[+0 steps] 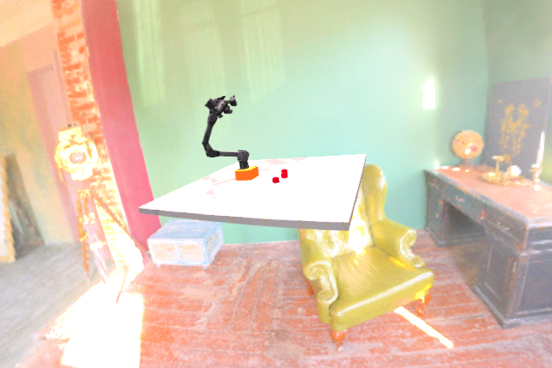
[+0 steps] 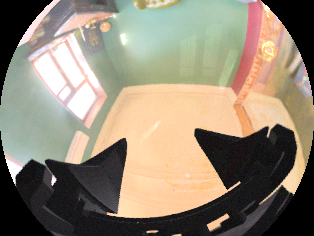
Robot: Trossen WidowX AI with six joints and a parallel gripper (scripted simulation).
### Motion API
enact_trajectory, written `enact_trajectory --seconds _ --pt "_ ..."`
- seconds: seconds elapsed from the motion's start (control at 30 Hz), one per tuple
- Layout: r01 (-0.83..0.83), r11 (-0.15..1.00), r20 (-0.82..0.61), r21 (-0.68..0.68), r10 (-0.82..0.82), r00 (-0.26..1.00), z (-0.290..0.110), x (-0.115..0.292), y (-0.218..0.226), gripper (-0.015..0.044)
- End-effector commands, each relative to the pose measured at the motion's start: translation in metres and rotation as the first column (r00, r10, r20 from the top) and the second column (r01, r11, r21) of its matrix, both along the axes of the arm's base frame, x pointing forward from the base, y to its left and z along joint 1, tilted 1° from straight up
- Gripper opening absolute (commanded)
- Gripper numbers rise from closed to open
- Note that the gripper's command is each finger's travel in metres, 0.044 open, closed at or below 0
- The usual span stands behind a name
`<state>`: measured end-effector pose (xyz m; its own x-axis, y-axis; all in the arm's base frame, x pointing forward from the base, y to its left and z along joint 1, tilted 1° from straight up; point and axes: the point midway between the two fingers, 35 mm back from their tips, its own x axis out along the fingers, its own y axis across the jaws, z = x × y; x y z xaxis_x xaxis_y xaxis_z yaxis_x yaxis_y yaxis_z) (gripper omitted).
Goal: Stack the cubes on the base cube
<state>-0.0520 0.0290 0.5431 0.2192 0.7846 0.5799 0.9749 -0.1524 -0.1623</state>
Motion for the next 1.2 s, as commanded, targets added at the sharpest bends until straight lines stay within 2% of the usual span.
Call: enact_trajectory --seconds 0.0,0.13,0.3,0.47,0.67,0.83,1.0,1.17 --pt "0.003 1.000 -0.008 -0.003 -0.003 1.000 0.000 0.002 0.002 0.0374" --pt "0.056 0.996 -0.162 -0.066 -0.066 0.985 -0.005 0.039 0.033 0.0269" --pt "0.134 0.980 -0.386 -0.148 -0.182 0.904 -0.020 0.102 0.066 0.0265" --pt "0.209 0.954 -0.586 -0.216 -0.298 0.754 -0.045 0.166 0.083 0.0265" --pt "0.299 0.910 -0.772 -0.286 -0.404 0.491 -0.085 0.242 0.082 0.0265" --pt "0.374 0.863 -0.870 -0.340 -0.440 0.225 -0.126 0.297 0.064 0.0265" --pt "0.446 0.804 -0.909 -0.393 -0.413 -0.057 -0.173 0.342 0.034 0.0265" --pt "0.509 0.736 -0.891 -0.447 -0.316 -0.326 -0.222 0.374 -0.005 0.0265"
